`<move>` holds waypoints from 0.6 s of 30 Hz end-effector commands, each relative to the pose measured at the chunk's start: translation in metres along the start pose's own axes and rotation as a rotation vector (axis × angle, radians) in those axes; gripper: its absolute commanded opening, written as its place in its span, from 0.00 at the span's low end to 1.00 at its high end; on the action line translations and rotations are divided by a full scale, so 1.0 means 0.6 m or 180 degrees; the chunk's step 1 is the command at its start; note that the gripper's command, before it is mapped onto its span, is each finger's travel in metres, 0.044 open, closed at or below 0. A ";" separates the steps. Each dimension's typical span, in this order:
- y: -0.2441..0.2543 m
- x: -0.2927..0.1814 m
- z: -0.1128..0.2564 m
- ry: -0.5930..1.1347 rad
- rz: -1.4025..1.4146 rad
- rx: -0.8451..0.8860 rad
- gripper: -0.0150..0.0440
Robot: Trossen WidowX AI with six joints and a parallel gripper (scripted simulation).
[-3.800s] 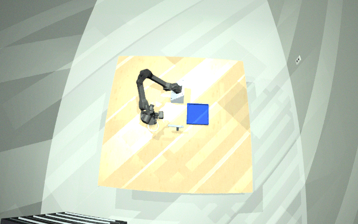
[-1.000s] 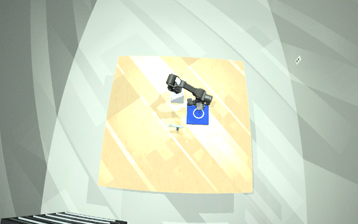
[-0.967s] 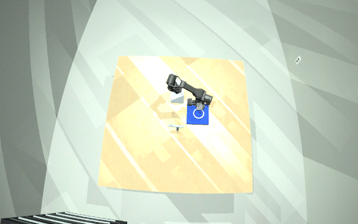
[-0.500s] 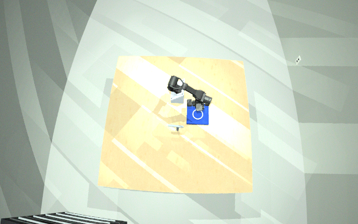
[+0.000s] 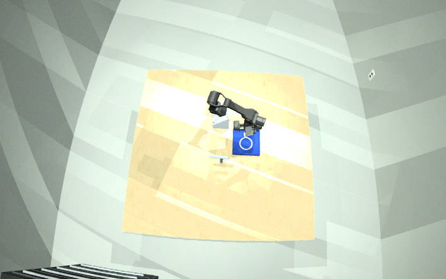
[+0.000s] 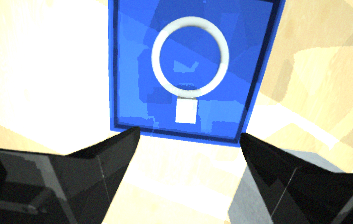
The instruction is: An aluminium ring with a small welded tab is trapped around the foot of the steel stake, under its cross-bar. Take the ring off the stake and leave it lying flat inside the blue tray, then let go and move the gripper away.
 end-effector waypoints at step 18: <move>-0.004 0.003 0.084 -0.0032 -0.0012 0.0052 1.00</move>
Point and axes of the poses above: the point midway between the two fingers, 35 mm back from their tips, its own z axis back along the fingers, its own y axis across the jaws, x = y × z, the point moved 4 cm from there along z, back along the fingers, and after that the axes turned 1 degree about -z, right-handed, at the moved point
